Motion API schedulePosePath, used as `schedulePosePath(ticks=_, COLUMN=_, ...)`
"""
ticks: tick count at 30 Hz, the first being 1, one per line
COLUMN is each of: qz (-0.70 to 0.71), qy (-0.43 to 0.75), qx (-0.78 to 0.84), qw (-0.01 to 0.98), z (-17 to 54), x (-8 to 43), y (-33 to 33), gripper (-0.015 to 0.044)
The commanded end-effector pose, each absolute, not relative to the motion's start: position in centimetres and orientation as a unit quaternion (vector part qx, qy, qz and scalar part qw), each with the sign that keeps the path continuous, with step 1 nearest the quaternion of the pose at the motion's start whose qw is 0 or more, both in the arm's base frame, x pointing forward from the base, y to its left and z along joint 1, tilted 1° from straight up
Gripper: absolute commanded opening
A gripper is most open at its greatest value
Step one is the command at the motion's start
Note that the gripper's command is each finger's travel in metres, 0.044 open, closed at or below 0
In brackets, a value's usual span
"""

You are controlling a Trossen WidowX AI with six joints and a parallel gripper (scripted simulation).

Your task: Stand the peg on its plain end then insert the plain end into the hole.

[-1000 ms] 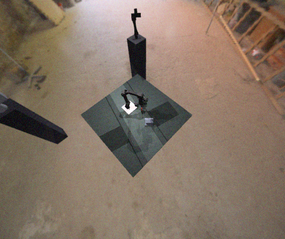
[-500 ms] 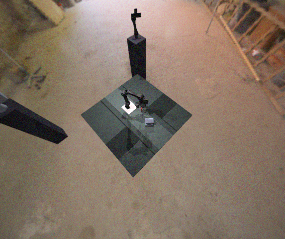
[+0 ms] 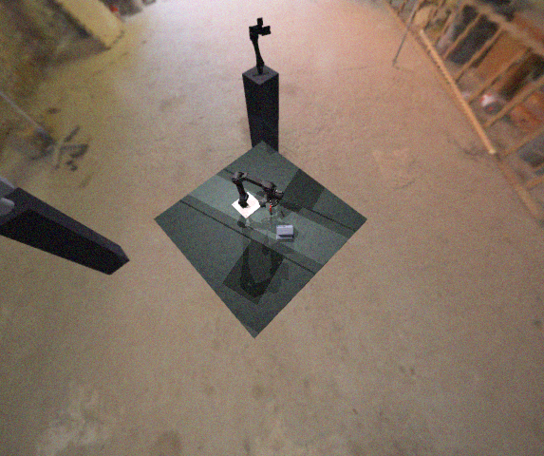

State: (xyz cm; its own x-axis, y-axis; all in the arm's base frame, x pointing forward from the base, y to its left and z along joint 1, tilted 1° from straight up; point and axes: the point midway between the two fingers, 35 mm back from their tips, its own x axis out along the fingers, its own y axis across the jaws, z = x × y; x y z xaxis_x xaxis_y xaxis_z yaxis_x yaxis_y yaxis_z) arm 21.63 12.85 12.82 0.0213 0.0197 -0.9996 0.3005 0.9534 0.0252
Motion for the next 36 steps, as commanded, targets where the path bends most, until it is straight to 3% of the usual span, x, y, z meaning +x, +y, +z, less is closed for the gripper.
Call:
schedulePosePath(ticks=1, qz=-0.097, qy=0.696, qx=0.113, qw=0.702, z=12.1, x=21.5, y=12.9, gripper=0.044)
schedulePosePath(ticks=36, qz=-0.097, qy=0.696, qx=0.113, qw=0.702, z=6.9, x=21.5, y=13.0, gripper=0.044)
